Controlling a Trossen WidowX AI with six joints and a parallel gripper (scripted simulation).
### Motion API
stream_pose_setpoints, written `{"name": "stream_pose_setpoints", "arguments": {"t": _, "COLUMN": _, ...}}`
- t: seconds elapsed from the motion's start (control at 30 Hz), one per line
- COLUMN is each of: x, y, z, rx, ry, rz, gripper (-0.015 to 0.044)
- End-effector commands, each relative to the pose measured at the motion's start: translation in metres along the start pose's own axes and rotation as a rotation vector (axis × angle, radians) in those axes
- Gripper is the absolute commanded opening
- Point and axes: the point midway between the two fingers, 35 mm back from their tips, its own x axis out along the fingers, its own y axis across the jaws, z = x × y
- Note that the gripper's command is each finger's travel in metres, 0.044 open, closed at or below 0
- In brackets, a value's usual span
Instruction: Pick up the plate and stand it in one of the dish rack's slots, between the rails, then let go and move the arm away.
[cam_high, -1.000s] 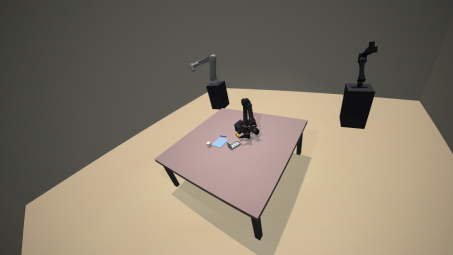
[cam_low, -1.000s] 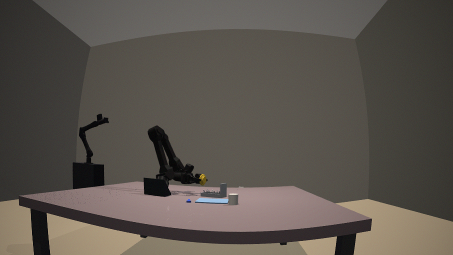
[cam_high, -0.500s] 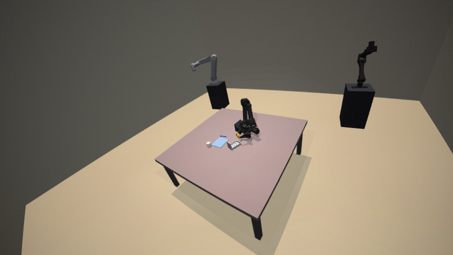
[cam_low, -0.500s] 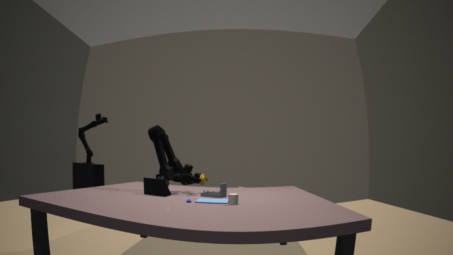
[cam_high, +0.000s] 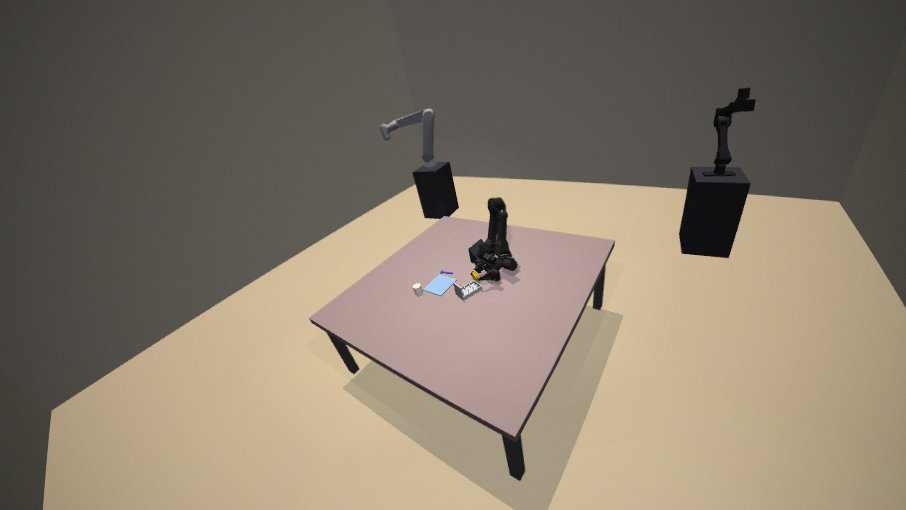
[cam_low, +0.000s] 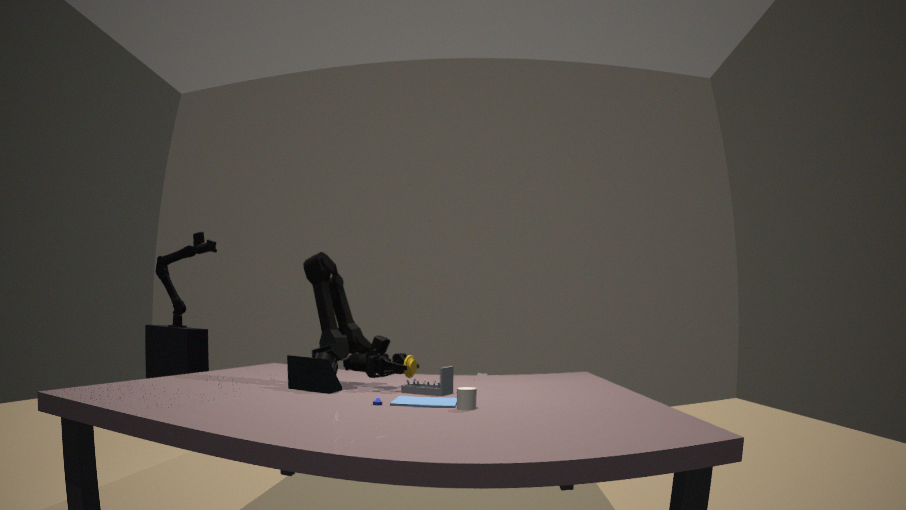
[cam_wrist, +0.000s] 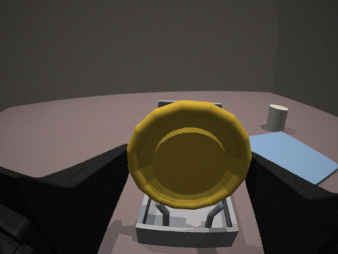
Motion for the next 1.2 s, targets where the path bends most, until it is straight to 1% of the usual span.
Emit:
{"name": "stream_pose_setpoints", "arguments": {"t": 0.0, "x": 0.004, "y": -0.002, "z": -0.004, "rx": -0.009, "ry": 0.002, "rz": -0.003, "gripper": 0.0000}}
{"name": "stream_pose_setpoints", "arguments": {"t": 0.5, "x": 0.022, "y": -0.004, "z": -0.006, "rx": 0.009, "ry": -0.004, "rz": 0.001, "gripper": 0.0000}}
{"name": "stream_pose_setpoints", "arguments": {"t": 0.77, "x": 0.022, "y": -0.005, "z": -0.025, "rx": 0.018, "ry": -0.007, "rz": 0.003, "gripper": 0.0000}}
{"name": "stream_pose_setpoints", "arguments": {"t": 1.17, "x": 0.022, "y": -0.004, "z": -0.022, "rx": 0.015, "ry": 0.003, "rz": 0.007, "gripper": 0.0000}}
